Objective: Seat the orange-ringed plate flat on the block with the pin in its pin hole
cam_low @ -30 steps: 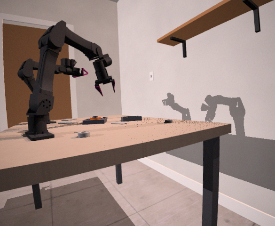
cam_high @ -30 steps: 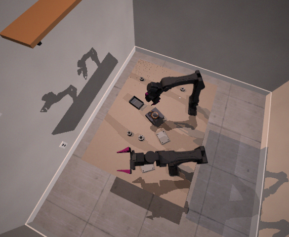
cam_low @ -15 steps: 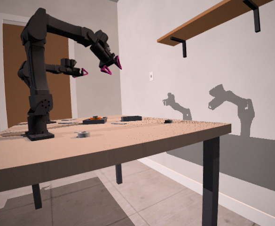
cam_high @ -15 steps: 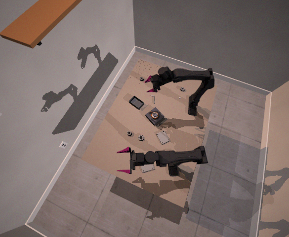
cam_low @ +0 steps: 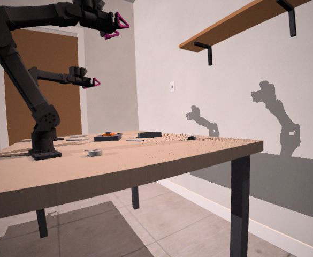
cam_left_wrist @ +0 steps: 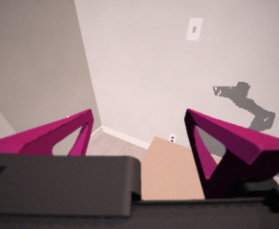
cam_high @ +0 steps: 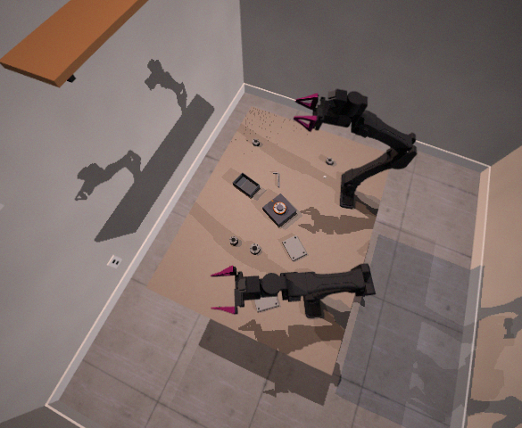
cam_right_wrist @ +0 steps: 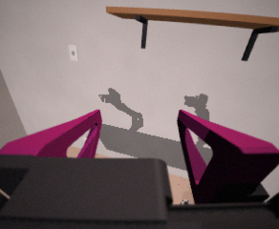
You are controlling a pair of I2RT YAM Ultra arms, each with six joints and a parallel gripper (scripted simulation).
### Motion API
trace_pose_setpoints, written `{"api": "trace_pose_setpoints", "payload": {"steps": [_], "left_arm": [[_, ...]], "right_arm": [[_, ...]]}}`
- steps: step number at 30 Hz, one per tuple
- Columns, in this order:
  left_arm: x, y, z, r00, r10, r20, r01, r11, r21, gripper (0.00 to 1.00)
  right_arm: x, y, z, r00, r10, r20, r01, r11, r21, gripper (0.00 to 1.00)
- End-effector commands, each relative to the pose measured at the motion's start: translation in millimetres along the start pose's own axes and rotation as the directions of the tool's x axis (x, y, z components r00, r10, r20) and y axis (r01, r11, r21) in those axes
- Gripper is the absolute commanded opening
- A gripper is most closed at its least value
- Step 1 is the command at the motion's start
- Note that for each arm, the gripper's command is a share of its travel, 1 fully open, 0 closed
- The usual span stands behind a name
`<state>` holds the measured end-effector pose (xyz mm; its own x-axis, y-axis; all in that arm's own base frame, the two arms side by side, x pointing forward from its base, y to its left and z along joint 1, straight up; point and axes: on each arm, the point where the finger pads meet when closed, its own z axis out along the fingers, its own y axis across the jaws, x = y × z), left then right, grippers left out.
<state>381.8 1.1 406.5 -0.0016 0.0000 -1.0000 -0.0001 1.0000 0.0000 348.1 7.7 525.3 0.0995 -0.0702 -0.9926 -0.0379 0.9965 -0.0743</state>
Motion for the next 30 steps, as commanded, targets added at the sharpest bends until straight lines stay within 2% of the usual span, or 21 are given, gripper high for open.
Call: {"api": "trace_pose_setpoints", "payload": {"steps": [1, 3, 4, 6, 7, 9, 10, 12, 13, 15, 18, 22, 24, 30], "left_arm": [[-15, -1, -4, 0.999, -0.006, 0.035, 0.006, 1.000, 0.003, 1.00], [-15, -1, -4, 0.999, -0.006, 0.036, 0.006, 1.000, 0.003, 1.00], [-18, -1, -5, 0.999, -0.006, 0.043, 0.006, 1.000, 0.003, 1.00], [-18, -1, -5, 0.999, -0.006, 0.043, 0.006, 1.000, 0.003, 1.00], [-21, -1, -5, 0.999, -0.006, 0.049, 0.006, 1.000, 0.004, 1.00], [-21, -1, -5, 0.999, -0.006, 0.049, 0.006, 1.000, 0.004, 1.00], [-23, -1, -6, 0.998, -0.006, 0.054, 0.006, 1.000, 0.004, 1.00], [-23, -1, -6, 0.998, -0.006, 0.054, 0.006, 1.000, 0.004, 1.00], [-26, -1, -7, 0.998, -0.006, 0.061, 0.006, 1.000, 0.005, 1.00], [-26, -1, -7, 0.998, -0.006, 0.061, 0.006, 1.000, 0.005, 1.00], [-29, -2, -8, 0.998, -0.006, 0.067, 0.006, 1.000, 0.005, 1.00], [-32, -2, -9, 0.997, -0.006, 0.073, 0.006, 1.000, 0.006, 1.00], [-33, -2, -9, 0.997, -0.006, 0.075, 0.006, 1.000, 0.006, 1.00], [-33, -2, -9, 0.997, -0.006, 0.075, 0.006, 1.000, 0.006, 1.00]], "right_arm": [[-24, -5, -8, 0.968, 0.107, 0.228, -0.115, 0.993, 0.026, 0.79], [-5, -3, 5, 0.983, 0.083, 0.164, -0.090, 0.995, 0.031, 0.79], [26, -4, 13, 0.990, 0.081, 0.118, -0.088, 0.995, 0.048, 0.79], [31, -4, 17, 0.991, 0.083, 0.106, -0.088, 0.995, 0.049, 0.79], [80, -3, 24, 0.996, 0.089, -0.001, -0.089, 0.994, 0.058, 0.79], [82, -7, 25, 0.996, 0.088, 0.004, -0.088, 0.994, 0.071, 0.79], [142, -6, 27, 0.988, 0.093, -0.121, -0.084, 0.993, 0.081, 0.79], [137, -6, 25, 0.990, 0.093, -0.103, -0.085, 0.993, 0.079, 0.79], [119, -5, 19, 0.994, 0.089, -0.062, -0.084, 0.994, 0.074, 0.79], [119, -5, 19, 0.994, 0.089, -0.062, -0.084, 0.994, 0.074, 0.79], [85, -4, 14, 0.997, 0.071, 0.005, -0.071, 0.996, 0.053, 0.79], [105, -4, 29, 0.996, 0.071, -0.046, -0.068, 0.996, 0.052, 0.79], [95, -5, 23, 0.997, 0.067, -0.022, -0.066, 0.996, 0.052, 0.79], [95, -5, 23, 0.997, 0.067, -0.023, -0.066, 0.996, 0.052, 0.79]]}}
